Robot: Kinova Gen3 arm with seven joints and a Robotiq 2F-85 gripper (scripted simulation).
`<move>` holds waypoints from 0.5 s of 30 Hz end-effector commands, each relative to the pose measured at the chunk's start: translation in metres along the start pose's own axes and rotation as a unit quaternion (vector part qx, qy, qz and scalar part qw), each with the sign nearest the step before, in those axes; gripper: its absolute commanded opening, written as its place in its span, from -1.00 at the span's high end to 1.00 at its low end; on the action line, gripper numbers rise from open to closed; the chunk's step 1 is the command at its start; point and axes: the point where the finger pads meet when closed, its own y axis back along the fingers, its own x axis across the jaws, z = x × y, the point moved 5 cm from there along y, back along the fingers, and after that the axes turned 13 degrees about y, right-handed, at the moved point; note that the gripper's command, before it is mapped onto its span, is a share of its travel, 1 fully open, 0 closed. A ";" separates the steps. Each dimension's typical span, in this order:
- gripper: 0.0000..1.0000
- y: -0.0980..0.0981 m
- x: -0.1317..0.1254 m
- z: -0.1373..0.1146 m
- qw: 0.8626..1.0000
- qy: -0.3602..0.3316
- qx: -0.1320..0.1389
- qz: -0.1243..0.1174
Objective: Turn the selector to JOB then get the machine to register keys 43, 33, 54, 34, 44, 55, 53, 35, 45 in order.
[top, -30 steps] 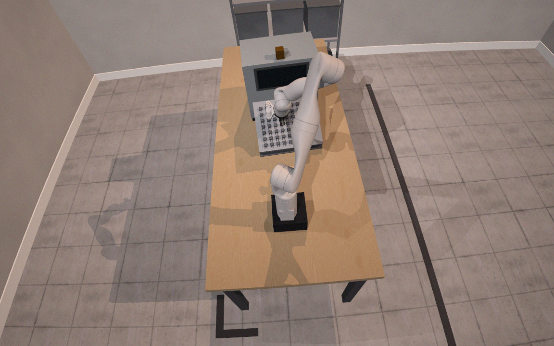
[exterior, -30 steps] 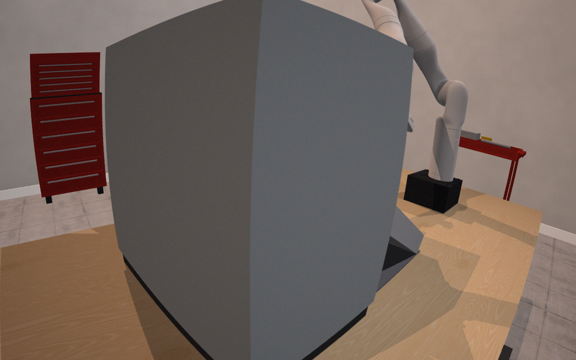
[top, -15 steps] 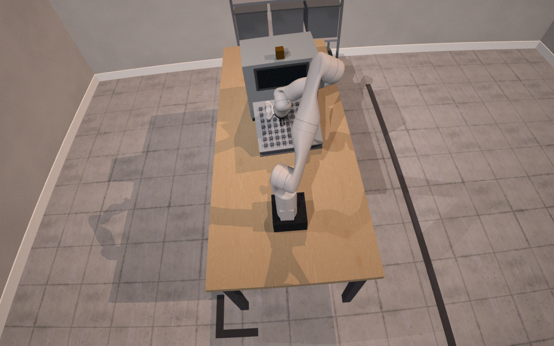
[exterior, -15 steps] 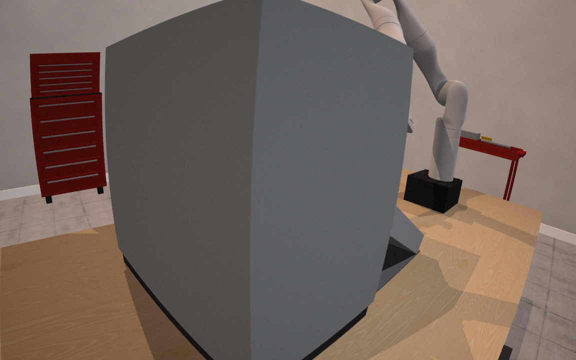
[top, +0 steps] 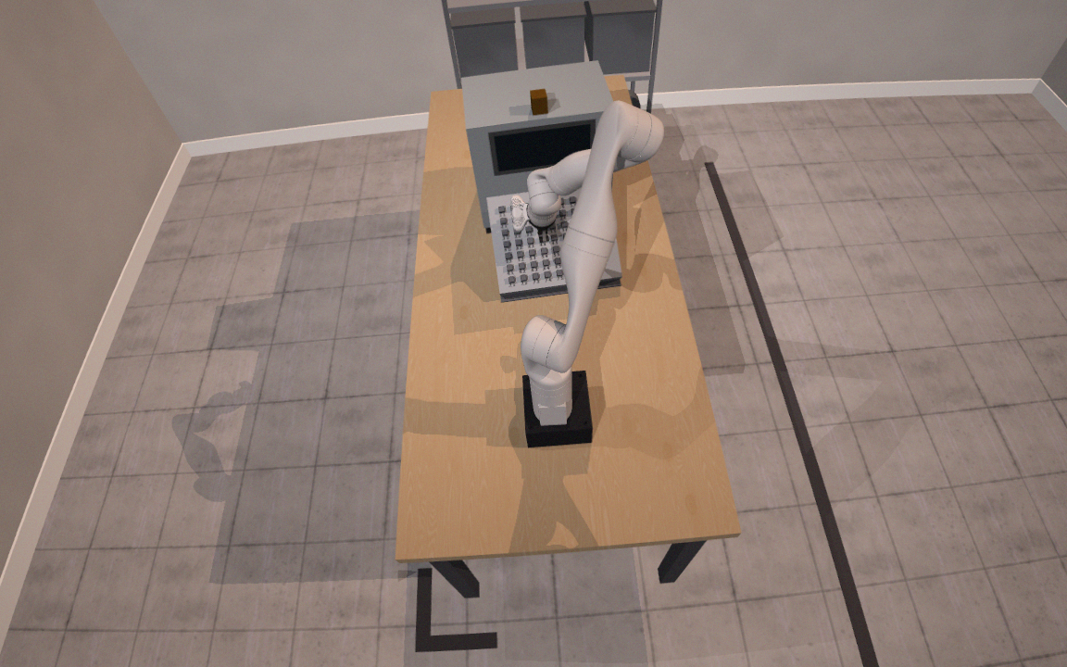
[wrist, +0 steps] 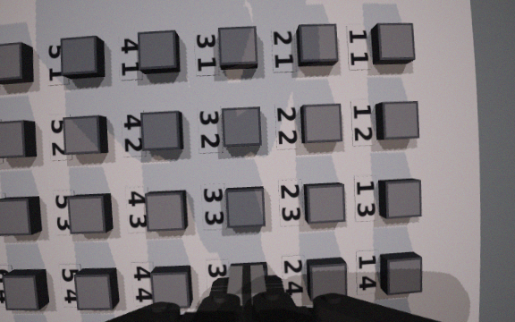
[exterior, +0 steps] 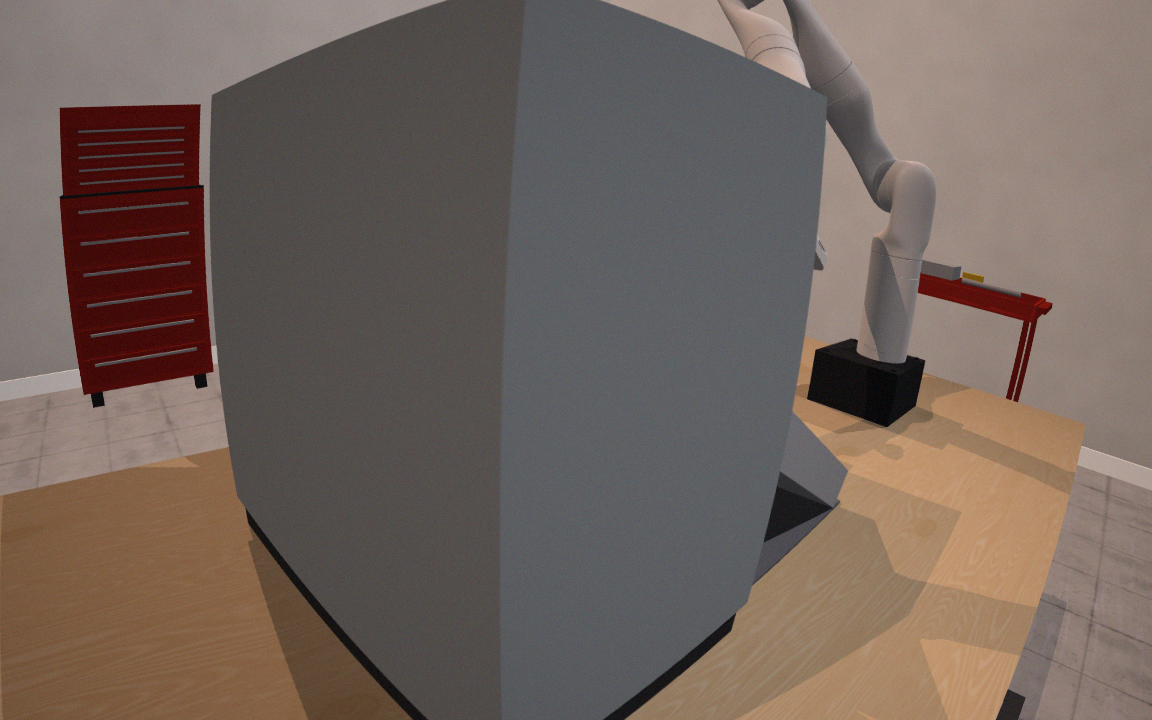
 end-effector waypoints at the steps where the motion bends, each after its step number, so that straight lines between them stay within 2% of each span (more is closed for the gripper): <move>1: 0.80 0.000 0.001 0.000 1.000 0.000 0.000 0.001; 15: 0.80 -0.002 0.001 0.000 1.000 0.000 0.000 0.001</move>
